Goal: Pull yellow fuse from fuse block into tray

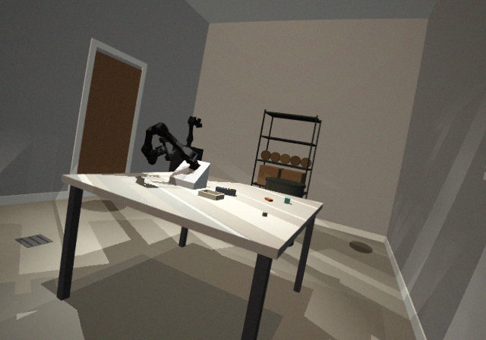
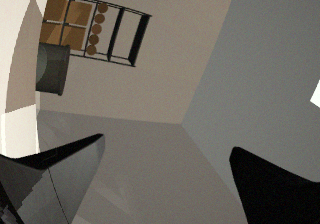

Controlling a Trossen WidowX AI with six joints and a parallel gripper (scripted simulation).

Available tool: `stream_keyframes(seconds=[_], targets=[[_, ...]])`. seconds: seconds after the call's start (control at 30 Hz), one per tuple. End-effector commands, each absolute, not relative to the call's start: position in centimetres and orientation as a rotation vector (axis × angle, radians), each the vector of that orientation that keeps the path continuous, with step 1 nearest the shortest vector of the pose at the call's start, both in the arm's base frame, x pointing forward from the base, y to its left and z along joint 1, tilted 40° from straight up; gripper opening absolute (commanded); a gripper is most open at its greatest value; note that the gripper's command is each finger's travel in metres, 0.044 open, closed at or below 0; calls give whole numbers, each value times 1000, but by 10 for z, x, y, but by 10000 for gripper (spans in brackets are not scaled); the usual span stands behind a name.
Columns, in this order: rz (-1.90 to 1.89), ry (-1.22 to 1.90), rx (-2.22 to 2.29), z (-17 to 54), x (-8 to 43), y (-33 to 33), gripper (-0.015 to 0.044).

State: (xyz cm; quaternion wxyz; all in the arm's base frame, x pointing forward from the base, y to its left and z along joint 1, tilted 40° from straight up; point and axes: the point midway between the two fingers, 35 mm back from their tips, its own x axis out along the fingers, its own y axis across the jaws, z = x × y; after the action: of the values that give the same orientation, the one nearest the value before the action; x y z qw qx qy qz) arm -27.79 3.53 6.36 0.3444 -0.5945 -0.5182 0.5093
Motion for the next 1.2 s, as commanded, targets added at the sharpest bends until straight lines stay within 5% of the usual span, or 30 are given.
stream_keyframes(seconds=[0.0,0.4,1.17], targets=[[1324,-1345,-1545,63,-278,35,374],[1652,-1282,-1450,55,-275,-38,74],[2887,-505,-1193,120,-214,-273,74]])
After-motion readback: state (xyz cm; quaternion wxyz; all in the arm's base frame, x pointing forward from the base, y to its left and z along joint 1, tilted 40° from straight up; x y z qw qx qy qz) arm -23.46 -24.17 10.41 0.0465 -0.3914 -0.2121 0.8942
